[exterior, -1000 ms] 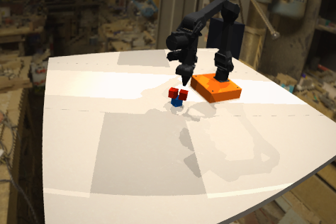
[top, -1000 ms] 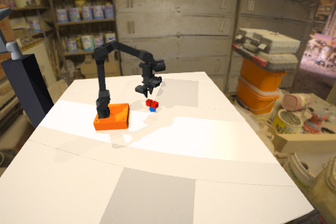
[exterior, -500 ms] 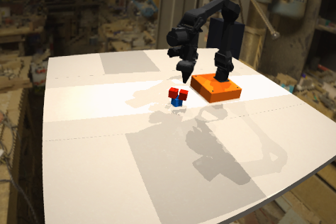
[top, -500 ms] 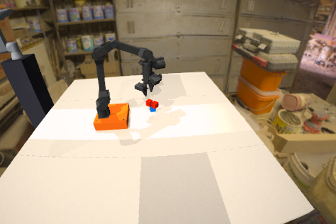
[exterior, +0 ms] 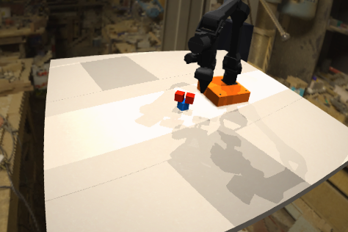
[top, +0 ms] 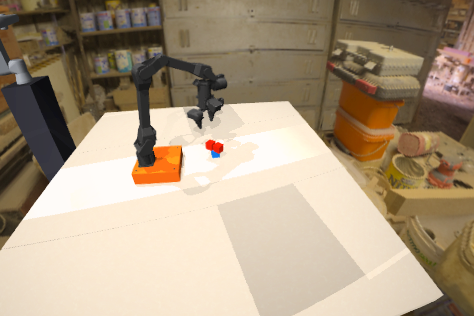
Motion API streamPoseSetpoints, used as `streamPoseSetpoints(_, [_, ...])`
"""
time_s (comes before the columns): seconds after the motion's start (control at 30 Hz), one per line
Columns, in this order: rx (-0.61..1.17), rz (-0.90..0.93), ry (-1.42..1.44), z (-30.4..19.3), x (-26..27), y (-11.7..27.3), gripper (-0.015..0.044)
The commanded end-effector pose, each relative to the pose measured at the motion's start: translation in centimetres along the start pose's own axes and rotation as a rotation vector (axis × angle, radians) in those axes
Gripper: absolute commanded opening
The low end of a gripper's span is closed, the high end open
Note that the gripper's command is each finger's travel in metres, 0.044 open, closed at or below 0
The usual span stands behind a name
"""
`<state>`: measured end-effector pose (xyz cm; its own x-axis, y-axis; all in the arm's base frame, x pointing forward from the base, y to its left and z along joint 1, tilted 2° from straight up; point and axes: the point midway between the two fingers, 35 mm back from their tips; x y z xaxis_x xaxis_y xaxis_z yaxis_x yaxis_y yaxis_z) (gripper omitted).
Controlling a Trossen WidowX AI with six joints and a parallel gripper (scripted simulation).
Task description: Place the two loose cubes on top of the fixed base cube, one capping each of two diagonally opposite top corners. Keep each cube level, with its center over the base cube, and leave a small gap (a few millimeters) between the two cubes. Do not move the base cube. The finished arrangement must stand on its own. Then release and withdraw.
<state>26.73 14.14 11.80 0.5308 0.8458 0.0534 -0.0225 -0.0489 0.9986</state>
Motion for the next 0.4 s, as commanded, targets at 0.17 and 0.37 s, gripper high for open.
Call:
streamPoseSetpoints(0.17, [0.0,0.003,0.004,-3.48,2.75,0.24,0.04])
streamPoseSetpoints(0.37, [0.0,0.003,0.004,-3.48,2.75,0.24,0.04])
Point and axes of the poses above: the point midway between the two fingers, 35 mm back from their tips, its own y axis back along the fingers, its own x axis across the jaws, z = x × y, and after that the axes turned 9 degrees about y, right-handed
